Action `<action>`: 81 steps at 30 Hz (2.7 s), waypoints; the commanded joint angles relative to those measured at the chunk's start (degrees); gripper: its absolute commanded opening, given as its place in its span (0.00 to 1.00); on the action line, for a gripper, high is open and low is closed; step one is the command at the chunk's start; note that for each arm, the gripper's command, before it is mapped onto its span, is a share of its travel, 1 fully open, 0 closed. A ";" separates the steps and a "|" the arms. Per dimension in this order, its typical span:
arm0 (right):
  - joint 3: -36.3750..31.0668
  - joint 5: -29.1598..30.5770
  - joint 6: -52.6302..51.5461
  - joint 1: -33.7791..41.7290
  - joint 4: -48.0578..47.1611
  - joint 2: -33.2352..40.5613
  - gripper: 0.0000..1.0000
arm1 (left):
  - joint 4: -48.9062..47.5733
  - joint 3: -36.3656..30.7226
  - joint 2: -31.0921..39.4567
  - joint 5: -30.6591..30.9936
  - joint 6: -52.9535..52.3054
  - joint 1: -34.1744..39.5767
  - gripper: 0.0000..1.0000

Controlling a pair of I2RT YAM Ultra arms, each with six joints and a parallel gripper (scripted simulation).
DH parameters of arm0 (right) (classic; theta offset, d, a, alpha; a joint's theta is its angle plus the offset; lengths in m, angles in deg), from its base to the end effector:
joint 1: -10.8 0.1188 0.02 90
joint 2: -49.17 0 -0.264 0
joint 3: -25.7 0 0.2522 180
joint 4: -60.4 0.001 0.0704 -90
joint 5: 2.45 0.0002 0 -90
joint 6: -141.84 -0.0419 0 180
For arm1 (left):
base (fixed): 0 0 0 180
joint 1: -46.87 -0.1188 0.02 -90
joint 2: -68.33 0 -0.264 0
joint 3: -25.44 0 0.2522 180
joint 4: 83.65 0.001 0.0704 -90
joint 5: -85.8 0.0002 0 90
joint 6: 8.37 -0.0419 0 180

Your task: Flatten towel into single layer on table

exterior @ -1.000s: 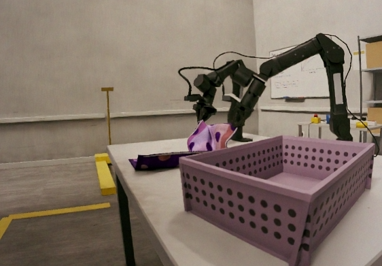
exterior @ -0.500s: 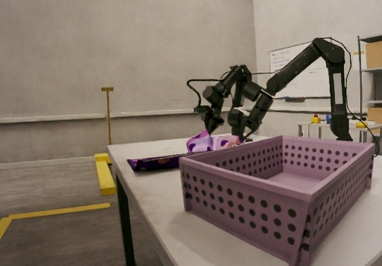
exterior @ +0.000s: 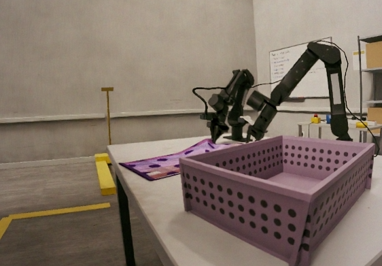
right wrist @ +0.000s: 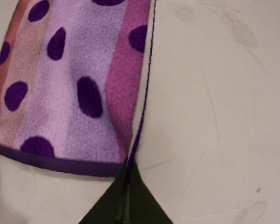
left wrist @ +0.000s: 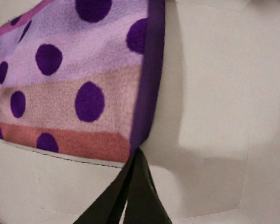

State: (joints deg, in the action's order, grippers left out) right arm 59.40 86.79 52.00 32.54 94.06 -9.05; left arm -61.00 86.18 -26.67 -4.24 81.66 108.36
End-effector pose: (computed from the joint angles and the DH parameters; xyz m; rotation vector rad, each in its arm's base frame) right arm 0.1568 0.0642 0.1430 -0.4976 2.5460 0.1553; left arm 0.1501 -0.2742 0.1456 1.3370 2.2496 -0.3968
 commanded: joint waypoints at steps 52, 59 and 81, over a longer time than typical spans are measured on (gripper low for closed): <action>2.59 0.80 0.54 1.20 11.03 11.06 0.64 | 1.60 1.10 4.85 -0.08 0.42 3.81 0.64; 10.41 0.77 0.58 1.16 20.57 12.95 0.64 | 10.71 6.29 9.02 -0.09 0.43 3.82 0.64; 29.60 0.92 -0.01 -1.67 14.83 -9.91 0.64 | 22.26 20.92 3.67 -0.33 0.33 -9.49 0.64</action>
State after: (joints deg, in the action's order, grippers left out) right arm 85.37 87.32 52.09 31.16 110.60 -18.05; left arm -41.79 104.59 -22.52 -4.28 81.70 99.86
